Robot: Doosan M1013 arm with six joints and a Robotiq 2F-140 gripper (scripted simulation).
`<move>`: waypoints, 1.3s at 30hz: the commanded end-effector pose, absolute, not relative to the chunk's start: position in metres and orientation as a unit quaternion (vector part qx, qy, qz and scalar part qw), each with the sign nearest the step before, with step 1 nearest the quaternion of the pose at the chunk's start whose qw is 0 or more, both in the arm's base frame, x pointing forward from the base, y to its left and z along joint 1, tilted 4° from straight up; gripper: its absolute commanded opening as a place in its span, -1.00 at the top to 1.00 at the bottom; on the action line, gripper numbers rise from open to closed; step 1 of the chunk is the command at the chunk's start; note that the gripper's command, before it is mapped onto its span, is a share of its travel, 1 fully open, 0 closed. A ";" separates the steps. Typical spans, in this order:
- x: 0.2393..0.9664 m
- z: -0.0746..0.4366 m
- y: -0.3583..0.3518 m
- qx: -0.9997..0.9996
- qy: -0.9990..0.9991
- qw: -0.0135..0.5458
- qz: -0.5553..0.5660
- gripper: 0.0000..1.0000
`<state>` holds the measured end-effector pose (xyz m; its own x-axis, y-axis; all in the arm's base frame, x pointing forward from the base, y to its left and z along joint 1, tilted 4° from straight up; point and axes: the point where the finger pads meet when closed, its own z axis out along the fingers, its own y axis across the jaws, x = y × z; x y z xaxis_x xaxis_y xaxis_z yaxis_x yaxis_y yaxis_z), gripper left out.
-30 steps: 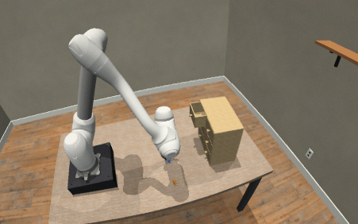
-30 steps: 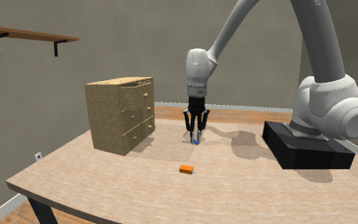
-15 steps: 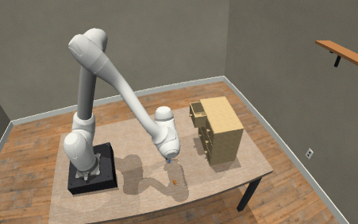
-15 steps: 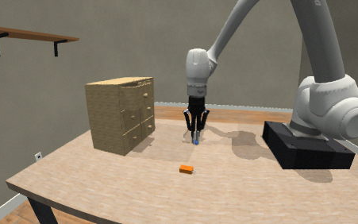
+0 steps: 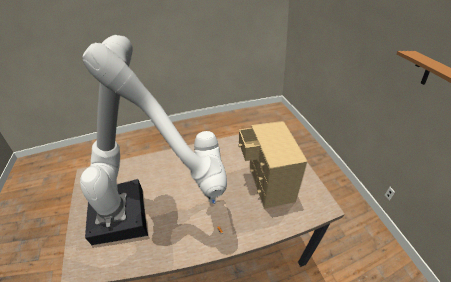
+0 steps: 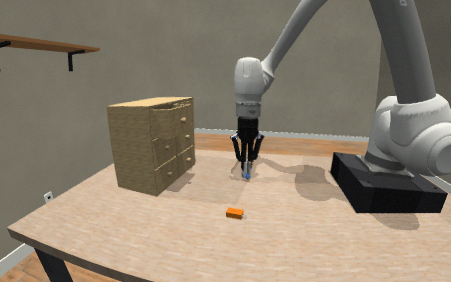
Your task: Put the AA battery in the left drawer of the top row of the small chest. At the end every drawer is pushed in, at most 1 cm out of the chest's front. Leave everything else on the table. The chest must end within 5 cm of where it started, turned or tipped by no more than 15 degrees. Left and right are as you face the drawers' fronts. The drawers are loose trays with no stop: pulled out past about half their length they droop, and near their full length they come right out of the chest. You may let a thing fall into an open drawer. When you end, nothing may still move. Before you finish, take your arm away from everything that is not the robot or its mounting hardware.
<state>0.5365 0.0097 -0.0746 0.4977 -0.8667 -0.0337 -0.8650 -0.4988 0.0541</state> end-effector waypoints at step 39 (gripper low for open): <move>0.597 0.008 0.118 0.997 -0.063 0.001 -0.032 0.89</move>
<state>0.5909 0.1030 0.0089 0.9667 -0.2499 -0.0549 -0.2489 -0.9682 0.0248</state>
